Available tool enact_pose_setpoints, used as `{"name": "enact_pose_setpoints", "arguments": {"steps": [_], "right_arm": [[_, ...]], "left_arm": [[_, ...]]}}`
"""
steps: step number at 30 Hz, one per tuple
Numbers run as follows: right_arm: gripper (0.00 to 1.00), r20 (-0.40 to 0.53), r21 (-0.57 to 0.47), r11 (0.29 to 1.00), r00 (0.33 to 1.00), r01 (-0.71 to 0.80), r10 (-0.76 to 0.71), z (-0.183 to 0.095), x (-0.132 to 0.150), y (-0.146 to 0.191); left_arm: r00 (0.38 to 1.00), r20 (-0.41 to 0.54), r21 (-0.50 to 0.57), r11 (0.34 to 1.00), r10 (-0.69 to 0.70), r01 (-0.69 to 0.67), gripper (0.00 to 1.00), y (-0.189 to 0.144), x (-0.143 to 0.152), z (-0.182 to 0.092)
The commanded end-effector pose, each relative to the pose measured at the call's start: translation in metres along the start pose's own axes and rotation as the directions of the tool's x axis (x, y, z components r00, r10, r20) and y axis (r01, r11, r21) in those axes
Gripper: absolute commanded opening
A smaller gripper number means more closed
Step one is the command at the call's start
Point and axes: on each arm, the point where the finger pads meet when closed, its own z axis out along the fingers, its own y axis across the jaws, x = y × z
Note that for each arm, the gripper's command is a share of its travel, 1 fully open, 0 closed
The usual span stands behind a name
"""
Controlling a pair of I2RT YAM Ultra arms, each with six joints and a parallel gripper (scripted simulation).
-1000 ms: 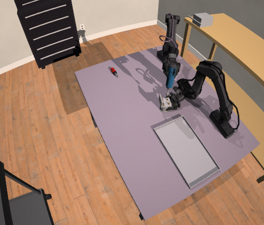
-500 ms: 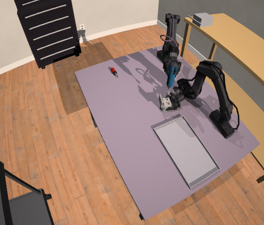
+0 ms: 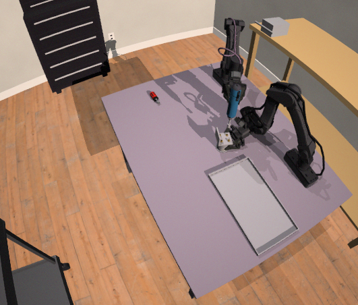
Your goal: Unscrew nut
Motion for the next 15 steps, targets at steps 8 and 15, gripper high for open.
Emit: {"name": "enact_pose_setpoints", "arguments": {"steps": [8, 15], "right_arm": [[0.42, 0.197, -0.002, 1.000, 0.980, -0.021, 0.021, -0.009, -0.067, 0.001], [0.42, 0.199, -0.002, 1.000, 0.980, -0.020, 0.020, -0.010, -0.067, 0.001]], "left_arm": [[1.000, 0.004, -0.002, 1.000, 0.001, -0.001, 0.59, -0.001, -0.002, 0.000], [1.000, 0.004, -0.002, 1.000, 0.001, -0.001, 0.59, -0.001, -0.002, 0.000]]}}
